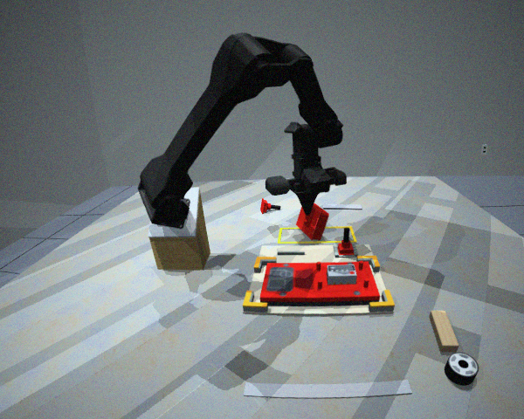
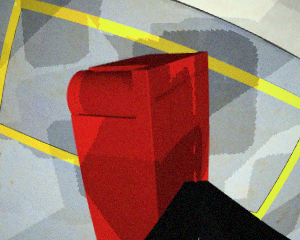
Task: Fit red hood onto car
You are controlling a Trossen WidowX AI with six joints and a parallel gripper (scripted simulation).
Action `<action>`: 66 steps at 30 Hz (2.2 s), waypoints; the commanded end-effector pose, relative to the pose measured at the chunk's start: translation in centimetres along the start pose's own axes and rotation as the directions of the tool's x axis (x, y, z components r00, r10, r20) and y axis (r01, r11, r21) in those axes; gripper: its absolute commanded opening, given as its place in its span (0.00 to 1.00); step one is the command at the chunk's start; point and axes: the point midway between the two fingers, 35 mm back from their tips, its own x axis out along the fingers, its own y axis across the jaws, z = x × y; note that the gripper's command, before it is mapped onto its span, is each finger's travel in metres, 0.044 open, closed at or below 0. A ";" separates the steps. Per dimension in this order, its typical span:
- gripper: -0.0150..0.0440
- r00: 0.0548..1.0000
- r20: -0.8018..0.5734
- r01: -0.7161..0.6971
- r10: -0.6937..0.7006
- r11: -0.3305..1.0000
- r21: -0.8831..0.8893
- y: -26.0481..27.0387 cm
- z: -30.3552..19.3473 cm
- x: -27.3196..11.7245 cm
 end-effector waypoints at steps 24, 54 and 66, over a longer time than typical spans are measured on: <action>0.25 1.000 0.002 0.000 0.000 1.000 -0.010 1.0 -0.1 -7.0; 0.43 1.000 0.006 -0.003 0.003 1.000 -0.013 3.6 -0.3 -4.5; 0.97 1.000 0.005 -0.001 0.001 1.000 -0.007 5.1 -0.2 -2.3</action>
